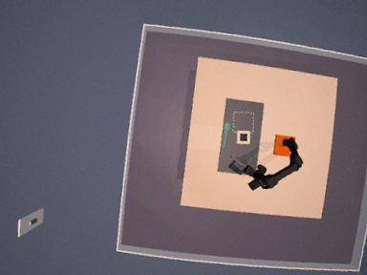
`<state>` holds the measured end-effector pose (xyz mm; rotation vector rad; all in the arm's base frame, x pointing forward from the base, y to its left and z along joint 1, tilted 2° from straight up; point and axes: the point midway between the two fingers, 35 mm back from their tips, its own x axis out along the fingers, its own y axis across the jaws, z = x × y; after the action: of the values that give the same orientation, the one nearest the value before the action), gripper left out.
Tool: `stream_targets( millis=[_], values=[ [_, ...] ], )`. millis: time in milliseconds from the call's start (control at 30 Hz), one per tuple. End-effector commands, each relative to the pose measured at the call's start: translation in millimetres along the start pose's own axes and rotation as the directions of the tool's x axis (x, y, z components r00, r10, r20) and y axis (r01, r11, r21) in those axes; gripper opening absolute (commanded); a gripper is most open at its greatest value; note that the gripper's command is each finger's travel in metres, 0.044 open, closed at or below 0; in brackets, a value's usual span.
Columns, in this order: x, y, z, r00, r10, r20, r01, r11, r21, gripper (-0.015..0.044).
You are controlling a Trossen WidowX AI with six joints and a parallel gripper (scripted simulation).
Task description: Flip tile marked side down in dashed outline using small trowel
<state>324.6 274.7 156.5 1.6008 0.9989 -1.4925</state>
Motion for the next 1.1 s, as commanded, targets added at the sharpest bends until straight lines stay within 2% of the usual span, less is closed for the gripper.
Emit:
stream_targets(
  millis=[0, 1067],
  values=[
    [0.2, 0.4, -0.5, 1.000, 0.001, -0.002, -0.001, 1.000, -0.005, 0.0100],
    [35.8, 0.1, 10.4, 1.000, 0.002, 0.007, -0.002, 1.000, 0.011, 0.0100]
  ],
)
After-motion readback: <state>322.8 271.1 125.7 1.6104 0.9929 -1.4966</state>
